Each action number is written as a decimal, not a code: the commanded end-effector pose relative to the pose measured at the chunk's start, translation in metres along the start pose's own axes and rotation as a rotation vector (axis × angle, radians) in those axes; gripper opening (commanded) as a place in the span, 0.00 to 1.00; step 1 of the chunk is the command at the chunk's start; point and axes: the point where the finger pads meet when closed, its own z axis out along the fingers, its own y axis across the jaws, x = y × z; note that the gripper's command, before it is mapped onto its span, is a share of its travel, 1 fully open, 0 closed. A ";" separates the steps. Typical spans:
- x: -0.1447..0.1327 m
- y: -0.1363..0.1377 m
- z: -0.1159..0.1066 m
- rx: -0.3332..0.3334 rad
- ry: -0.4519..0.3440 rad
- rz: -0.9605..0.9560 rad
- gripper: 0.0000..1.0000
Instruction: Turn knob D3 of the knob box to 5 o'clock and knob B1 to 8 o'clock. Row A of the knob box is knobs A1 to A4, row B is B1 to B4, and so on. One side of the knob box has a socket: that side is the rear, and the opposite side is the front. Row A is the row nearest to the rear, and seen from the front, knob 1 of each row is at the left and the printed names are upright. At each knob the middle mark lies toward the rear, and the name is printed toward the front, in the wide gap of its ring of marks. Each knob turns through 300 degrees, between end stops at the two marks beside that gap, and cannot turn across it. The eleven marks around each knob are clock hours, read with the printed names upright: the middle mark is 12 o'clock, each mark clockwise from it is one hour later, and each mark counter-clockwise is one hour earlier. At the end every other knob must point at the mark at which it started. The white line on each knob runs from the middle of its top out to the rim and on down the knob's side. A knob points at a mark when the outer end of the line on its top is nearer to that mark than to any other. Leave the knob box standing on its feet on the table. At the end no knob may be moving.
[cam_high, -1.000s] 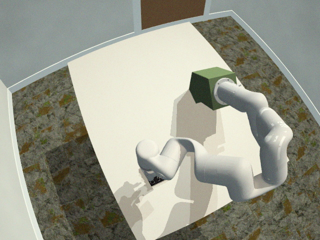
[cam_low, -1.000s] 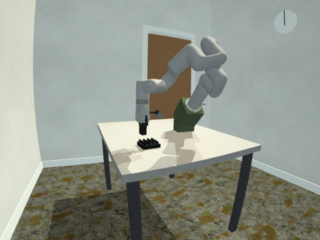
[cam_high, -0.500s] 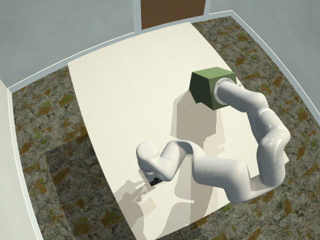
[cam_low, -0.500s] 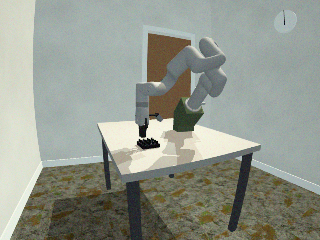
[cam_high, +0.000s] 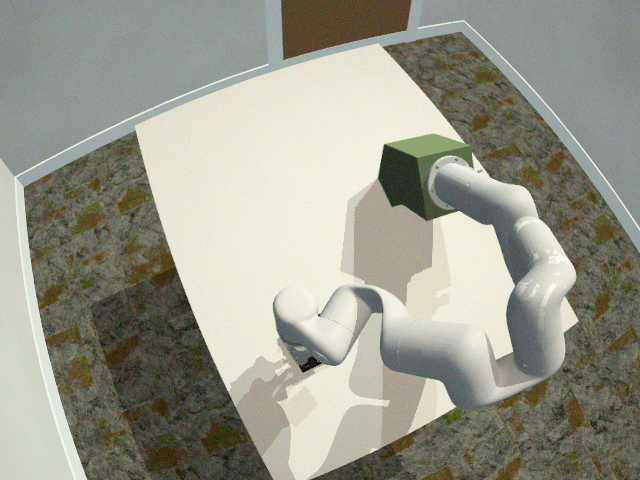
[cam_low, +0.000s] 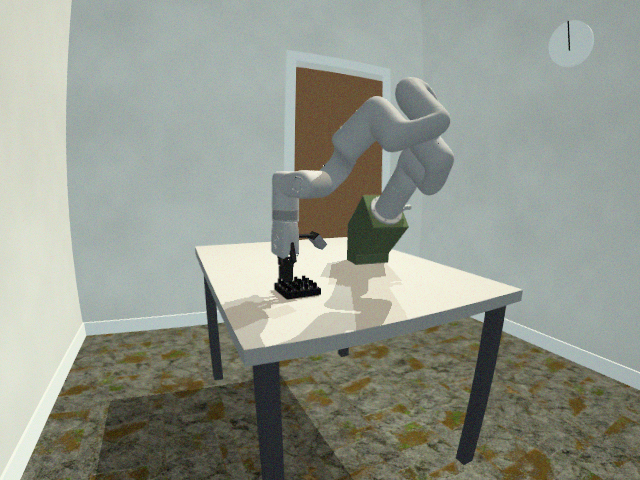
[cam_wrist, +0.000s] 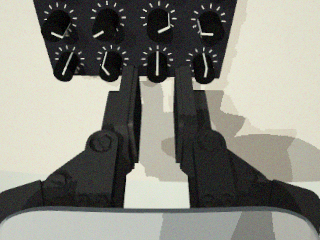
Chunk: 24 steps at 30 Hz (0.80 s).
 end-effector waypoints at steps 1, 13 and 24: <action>-0.001 0.000 0.002 0.000 -0.003 -0.001 0.19; -0.001 0.000 0.005 0.000 -0.003 -0.001 0.19; -0.001 0.000 0.005 0.000 -0.003 -0.001 0.19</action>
